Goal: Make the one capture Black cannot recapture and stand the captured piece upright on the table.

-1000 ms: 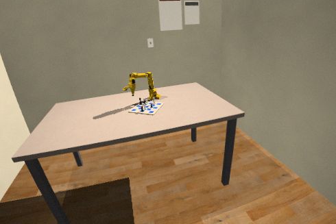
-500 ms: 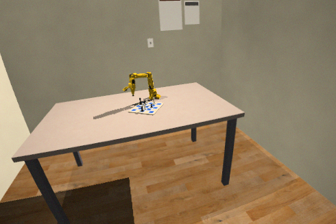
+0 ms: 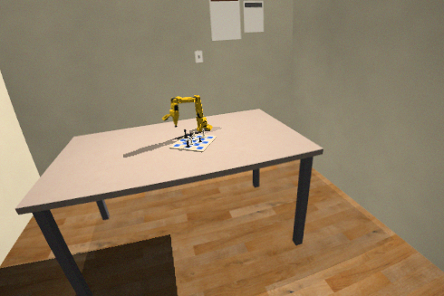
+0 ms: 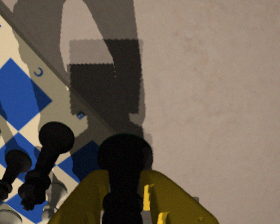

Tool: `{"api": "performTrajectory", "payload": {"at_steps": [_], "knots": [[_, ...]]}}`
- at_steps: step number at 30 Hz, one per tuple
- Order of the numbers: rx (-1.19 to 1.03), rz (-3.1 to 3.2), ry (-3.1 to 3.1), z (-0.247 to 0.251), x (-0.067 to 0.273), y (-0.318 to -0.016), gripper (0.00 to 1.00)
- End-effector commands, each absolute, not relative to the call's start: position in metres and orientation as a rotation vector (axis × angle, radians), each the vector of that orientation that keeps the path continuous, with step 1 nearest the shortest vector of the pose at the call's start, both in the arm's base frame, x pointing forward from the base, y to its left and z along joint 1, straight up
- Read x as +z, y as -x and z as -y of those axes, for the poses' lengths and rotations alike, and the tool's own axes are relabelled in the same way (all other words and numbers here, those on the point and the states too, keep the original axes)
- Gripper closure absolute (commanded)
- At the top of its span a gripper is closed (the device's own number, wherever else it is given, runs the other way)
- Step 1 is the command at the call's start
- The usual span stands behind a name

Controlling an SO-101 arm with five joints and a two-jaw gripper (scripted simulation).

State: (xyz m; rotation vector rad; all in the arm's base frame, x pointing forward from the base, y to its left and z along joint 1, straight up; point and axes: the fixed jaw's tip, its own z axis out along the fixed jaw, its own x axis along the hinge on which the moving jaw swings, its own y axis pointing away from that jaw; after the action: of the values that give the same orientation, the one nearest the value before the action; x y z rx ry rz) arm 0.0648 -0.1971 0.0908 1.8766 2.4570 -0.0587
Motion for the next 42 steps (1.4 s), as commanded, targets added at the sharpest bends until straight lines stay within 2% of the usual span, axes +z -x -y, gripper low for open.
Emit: {"api": "performTrajectory", "payload": {"at_steps": [1, 14, 42], "knots": [[-0.044, -2.462, -1.888, 0.196, 0.09, -0.065, 1.0], [-0.027, -2.474, -1.897, 0.197, 0.081, -0.065, 1.0], [-0.023, -2.477, -1.899, 0.198, 0.029, -0.066, 1.0]]}}
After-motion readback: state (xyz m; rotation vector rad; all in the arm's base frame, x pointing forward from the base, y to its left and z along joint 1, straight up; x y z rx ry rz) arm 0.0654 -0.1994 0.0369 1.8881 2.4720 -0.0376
